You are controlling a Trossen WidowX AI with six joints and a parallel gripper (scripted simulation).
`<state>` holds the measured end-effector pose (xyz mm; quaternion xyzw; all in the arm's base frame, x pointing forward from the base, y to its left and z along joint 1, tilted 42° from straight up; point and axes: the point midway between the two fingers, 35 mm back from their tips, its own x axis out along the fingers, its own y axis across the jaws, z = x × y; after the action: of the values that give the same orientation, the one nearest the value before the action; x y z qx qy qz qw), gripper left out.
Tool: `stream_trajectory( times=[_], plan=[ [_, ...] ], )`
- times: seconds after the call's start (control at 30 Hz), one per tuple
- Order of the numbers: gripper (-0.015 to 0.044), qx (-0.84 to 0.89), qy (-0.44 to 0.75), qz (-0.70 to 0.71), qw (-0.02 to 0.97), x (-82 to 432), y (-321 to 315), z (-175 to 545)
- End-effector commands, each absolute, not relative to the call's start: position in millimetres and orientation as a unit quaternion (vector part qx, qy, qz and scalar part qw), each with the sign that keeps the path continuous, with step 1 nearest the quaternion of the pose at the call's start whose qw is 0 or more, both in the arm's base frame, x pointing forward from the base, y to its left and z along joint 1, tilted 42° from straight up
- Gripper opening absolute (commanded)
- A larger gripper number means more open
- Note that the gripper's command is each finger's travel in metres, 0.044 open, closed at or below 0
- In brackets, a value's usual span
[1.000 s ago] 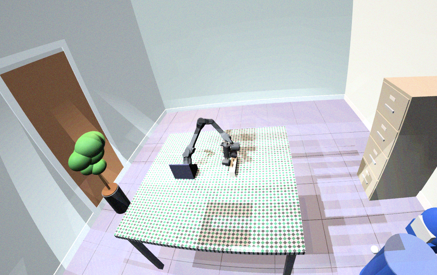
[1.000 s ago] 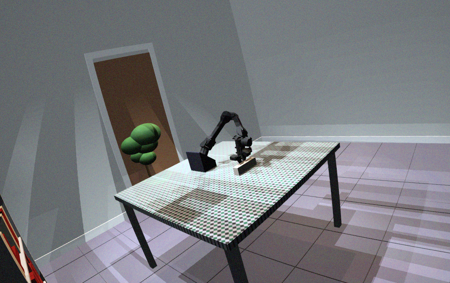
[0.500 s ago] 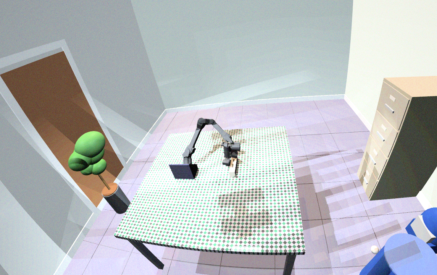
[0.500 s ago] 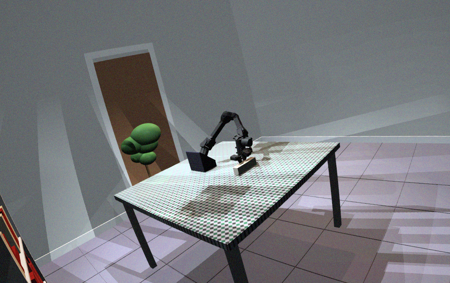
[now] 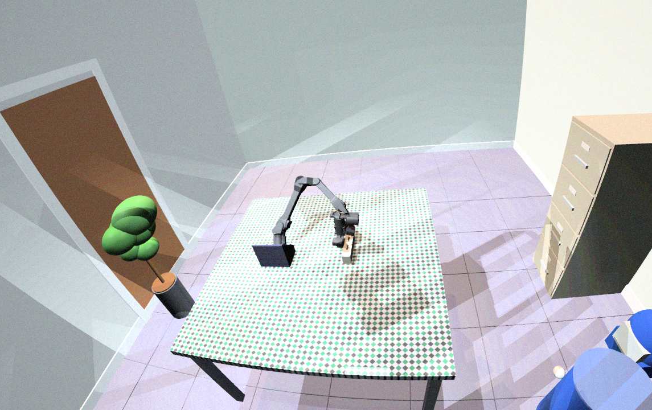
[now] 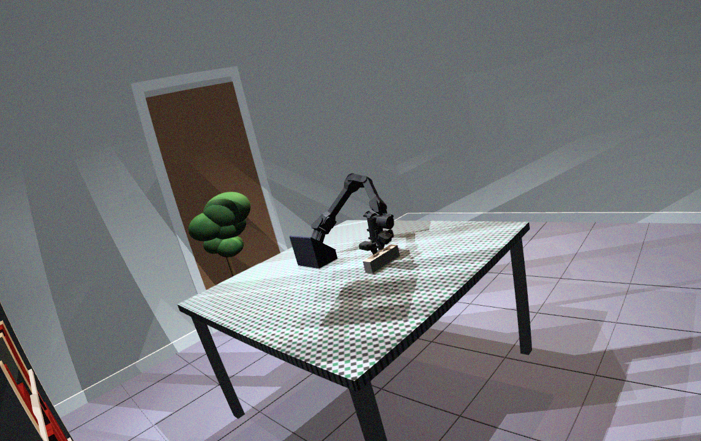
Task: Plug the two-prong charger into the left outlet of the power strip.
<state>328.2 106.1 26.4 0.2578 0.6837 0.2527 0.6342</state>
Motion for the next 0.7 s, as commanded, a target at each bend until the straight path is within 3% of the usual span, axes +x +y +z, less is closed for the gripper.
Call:
stream_trajectory(
  times=[0.0,0.67],
  plan=[
    [0.0,0.253,0.671,0.257,0.647,337.0,105.1,29.4],
    [0.0,0.253,0.671,0.257,0.647,334.9,104.2,30.6]
  ],
)
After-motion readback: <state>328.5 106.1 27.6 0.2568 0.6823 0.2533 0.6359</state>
